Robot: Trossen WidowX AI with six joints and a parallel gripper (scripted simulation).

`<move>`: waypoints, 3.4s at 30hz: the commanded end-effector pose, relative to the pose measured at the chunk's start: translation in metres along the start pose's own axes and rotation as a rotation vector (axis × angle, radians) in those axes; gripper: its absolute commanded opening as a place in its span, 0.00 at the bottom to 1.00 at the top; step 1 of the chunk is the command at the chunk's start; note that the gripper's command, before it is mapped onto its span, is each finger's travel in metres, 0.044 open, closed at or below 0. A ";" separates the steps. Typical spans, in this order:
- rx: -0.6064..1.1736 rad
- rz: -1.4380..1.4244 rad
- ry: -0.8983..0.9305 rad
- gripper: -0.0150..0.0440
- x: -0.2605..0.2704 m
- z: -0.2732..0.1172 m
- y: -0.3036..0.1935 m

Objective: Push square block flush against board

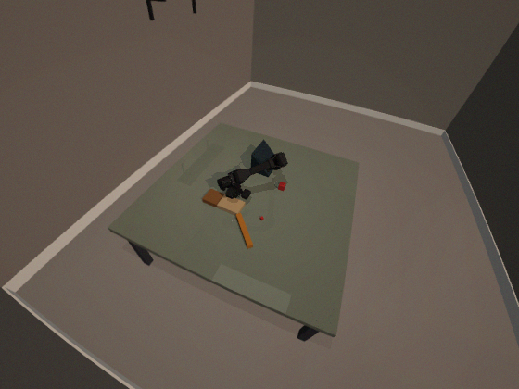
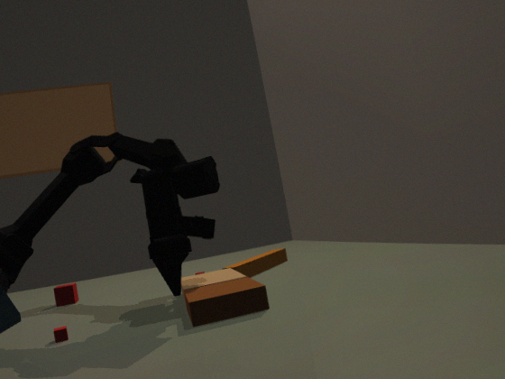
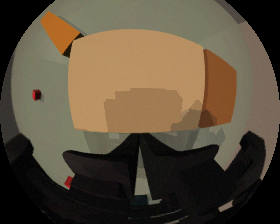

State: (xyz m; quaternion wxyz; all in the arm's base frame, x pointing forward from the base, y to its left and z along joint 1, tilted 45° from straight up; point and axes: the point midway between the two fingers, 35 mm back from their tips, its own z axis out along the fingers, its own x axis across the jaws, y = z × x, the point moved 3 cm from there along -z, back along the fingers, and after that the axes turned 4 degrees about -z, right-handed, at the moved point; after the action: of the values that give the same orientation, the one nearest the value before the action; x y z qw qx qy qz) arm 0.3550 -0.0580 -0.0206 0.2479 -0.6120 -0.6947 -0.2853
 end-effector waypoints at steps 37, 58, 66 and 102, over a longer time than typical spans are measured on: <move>0.007 -0.003 0.005 0.25 0.002 -0.050 -0.041; -0.005 -0.627 -0.010 0.25 0.032 -0.053 0.009; -0.003 -0.902 -0.006 0.25 0.049 -0.053 0.027; -0.008 -1.575 0.012 0.25 0.097 0.005 0.066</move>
State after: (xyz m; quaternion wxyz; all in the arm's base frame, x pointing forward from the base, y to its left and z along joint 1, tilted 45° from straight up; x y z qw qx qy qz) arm 0.4077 0.0223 0.0494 -0.0227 0.0671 -0.9219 -0.3809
